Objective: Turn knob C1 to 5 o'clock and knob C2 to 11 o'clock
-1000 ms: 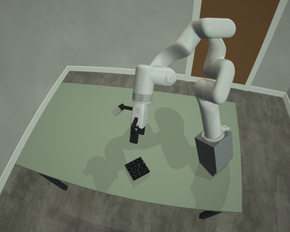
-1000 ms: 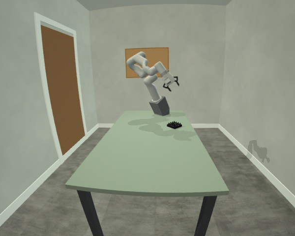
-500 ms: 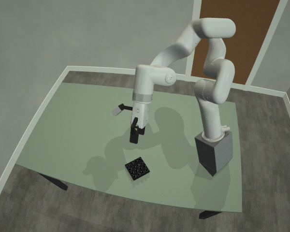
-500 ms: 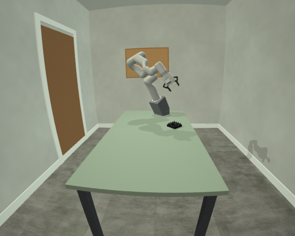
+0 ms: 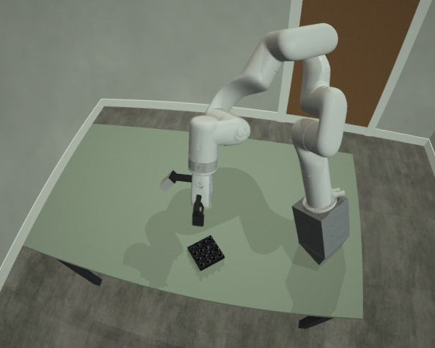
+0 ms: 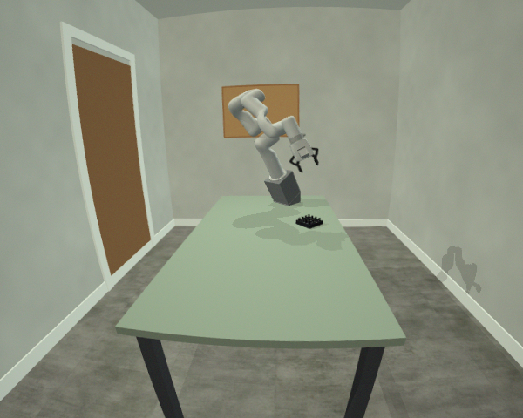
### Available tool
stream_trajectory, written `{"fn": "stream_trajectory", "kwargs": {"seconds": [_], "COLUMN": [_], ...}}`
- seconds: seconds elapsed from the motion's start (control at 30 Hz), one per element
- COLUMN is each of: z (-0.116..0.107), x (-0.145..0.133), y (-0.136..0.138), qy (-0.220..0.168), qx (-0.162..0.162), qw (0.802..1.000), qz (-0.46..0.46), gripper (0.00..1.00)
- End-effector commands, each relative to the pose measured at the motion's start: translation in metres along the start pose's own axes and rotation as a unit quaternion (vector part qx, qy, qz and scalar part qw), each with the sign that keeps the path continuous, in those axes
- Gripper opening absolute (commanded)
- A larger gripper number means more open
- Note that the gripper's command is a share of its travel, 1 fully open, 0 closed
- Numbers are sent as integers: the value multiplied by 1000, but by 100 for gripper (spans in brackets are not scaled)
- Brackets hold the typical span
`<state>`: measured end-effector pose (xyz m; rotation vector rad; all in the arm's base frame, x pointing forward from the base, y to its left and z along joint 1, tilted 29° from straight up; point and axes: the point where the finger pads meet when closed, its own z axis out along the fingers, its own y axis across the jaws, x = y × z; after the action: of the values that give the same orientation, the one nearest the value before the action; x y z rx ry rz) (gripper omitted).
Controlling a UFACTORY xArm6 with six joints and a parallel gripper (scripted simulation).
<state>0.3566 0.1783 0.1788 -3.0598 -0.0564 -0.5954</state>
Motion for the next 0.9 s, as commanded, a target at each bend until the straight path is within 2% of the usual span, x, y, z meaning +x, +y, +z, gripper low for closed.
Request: {"fn": "stream_trajectory", "kwargs": {"seconds": [0.0,0.03,0.1,0.13,0.17,0.33,0.37,0.5,0.6,0.67,0.77,0.87], "z": [28,37,37,47,67,98,112,146,173,173,202,215], "x": [13,15,15,17,19,21,21,18,13,13,5,0], "y": [8,12,12,17,26,40,46,61,73,73,86,92], "qy": [-2,-5,-5,-9,-17,-31,-38,-55,-69,-69,-84,-91], "qx": [-46,-58,-58,-71,-94,-124,-136,-160,-174,-174,-185,-188], "qw": [998,997,997,995,991,982,977,963,950,950,935,928], "qz": [-36,-49,-49,-65,-95,-141,-162,-211,-250,-250,-290,-309], "gripper": [100,100,100,100,100,100,100,100,100,100,100,100]}}
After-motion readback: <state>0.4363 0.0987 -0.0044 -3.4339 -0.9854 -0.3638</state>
